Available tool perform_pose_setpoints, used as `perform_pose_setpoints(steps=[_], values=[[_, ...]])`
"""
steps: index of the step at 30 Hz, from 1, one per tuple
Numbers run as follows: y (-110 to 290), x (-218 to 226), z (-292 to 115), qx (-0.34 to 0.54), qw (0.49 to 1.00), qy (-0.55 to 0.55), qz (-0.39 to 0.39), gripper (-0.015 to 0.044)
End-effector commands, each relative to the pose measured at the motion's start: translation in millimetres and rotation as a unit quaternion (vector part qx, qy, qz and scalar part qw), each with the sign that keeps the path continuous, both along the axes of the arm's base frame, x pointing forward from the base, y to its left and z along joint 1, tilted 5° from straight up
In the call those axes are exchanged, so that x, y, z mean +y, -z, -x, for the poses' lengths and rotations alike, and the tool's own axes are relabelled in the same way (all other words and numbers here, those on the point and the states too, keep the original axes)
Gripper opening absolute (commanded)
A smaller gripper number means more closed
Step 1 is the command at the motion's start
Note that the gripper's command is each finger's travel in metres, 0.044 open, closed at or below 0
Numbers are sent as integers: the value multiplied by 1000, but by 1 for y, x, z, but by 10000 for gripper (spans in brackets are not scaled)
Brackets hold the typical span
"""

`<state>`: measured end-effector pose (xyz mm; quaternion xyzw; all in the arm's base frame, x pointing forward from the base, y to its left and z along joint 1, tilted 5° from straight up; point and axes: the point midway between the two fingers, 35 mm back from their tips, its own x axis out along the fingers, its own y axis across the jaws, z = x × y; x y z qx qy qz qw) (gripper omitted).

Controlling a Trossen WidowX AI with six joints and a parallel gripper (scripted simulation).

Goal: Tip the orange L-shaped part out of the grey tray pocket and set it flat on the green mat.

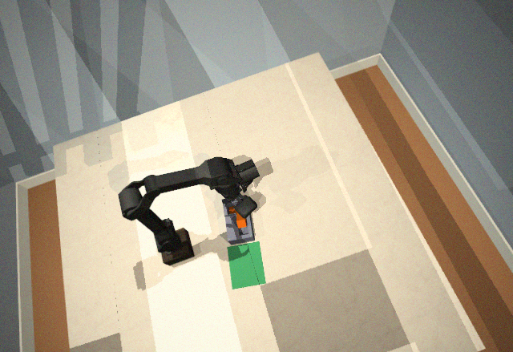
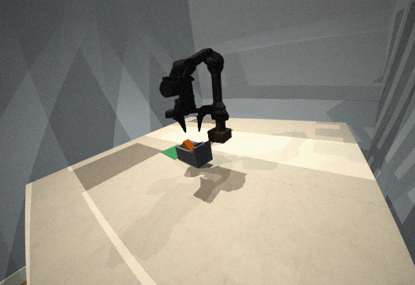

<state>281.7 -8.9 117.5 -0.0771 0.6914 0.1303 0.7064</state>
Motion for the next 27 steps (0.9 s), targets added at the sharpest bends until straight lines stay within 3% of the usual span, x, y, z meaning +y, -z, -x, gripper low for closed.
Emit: perform_pose_setpoints(steps=[1,7,20,27], values=[[2,-26,7,-12,969,-248,5,280],[3,-48,14,-25,890,-456,4,280],[4,-48,14,-26,887,-462,4,280],[30,-46,14,-26,887,-462,4,280]])
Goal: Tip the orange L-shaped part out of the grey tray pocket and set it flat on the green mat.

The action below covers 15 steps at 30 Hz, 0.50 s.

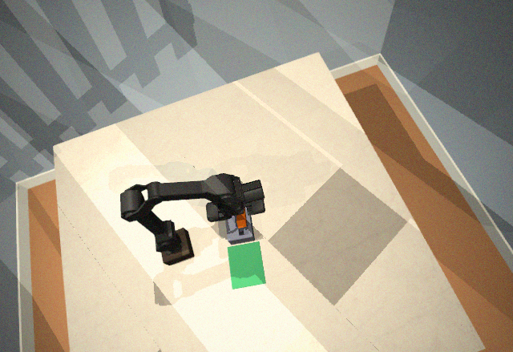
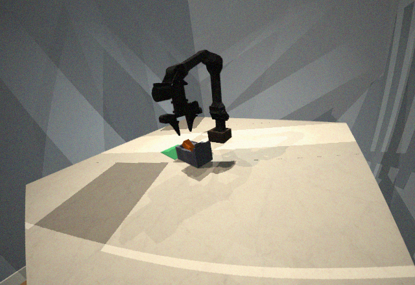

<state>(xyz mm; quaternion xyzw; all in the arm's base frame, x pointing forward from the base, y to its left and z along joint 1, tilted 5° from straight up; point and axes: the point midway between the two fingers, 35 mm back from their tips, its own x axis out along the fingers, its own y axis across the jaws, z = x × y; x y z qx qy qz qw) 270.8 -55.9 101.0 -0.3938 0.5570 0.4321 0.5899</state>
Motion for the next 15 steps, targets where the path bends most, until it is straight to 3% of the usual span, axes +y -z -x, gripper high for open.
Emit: perform_pose_setpoints(steps=[1,15], values=[[16,1,3,7,1000,-4,1,280],[34,2,3,7,1000,-4,1,280]])
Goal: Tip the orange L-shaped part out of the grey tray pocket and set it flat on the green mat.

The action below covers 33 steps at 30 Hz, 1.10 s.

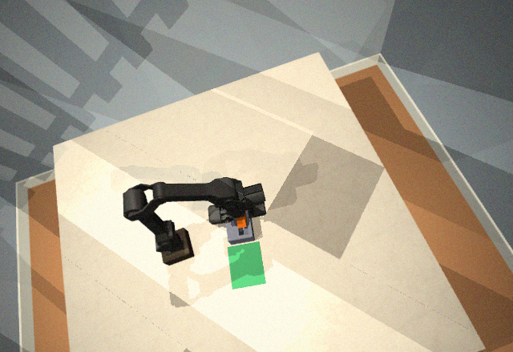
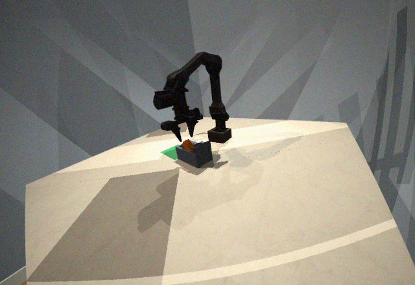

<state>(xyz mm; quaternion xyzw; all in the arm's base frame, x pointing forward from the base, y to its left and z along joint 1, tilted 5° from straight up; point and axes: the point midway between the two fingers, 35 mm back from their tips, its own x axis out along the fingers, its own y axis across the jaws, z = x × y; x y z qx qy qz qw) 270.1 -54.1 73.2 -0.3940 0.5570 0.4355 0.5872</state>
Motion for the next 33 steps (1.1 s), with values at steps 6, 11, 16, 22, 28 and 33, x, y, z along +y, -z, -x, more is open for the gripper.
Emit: perform_pose_setpoints(steps=[6,11,16,22,28,33], values=[[16,1,2,4,1000,-1,2,280],[24,1,2,4,1000,-1,2,280],[32,2,3,4,1000,-1,2,280],[38,2,3,4,1000,-1,2,280],[34,3,1,1,1000,-3,0,142],[34,3,1,1,1000,-3,0,109]])
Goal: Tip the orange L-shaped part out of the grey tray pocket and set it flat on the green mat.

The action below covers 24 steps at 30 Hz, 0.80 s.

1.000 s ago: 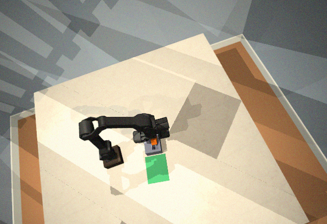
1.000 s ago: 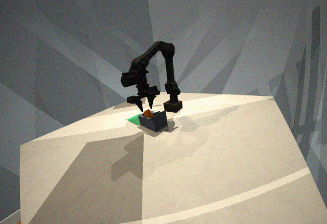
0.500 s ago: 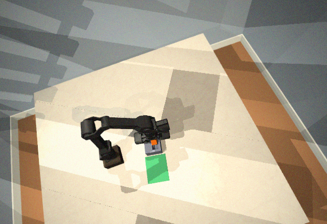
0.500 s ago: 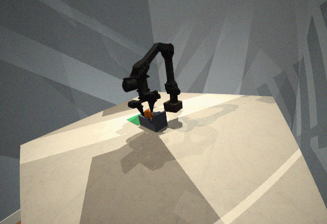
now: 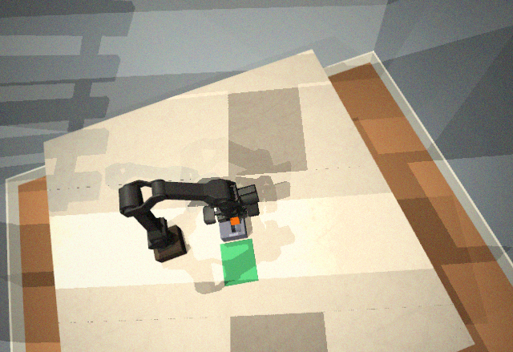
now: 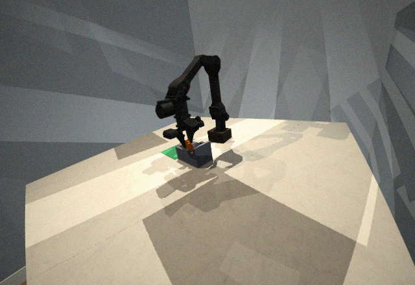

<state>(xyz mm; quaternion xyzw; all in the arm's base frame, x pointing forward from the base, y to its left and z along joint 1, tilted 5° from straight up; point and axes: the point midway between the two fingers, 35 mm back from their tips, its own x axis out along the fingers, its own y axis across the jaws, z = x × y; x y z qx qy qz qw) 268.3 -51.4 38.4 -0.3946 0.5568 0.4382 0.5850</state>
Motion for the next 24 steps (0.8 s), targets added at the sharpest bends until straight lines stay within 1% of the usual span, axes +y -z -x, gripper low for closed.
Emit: perform_pose_setpoints(steps=[1,4,7,14,24], values=[[0,0,0,-1,1000,0,0,102],[0,0,0,-1,1000,0,0,82],[0,0,0,-1,1000,0,0,3],[-2,0,0,0,1000,0,0,0],[-16,-2,0,1,1000,1,2,0]])
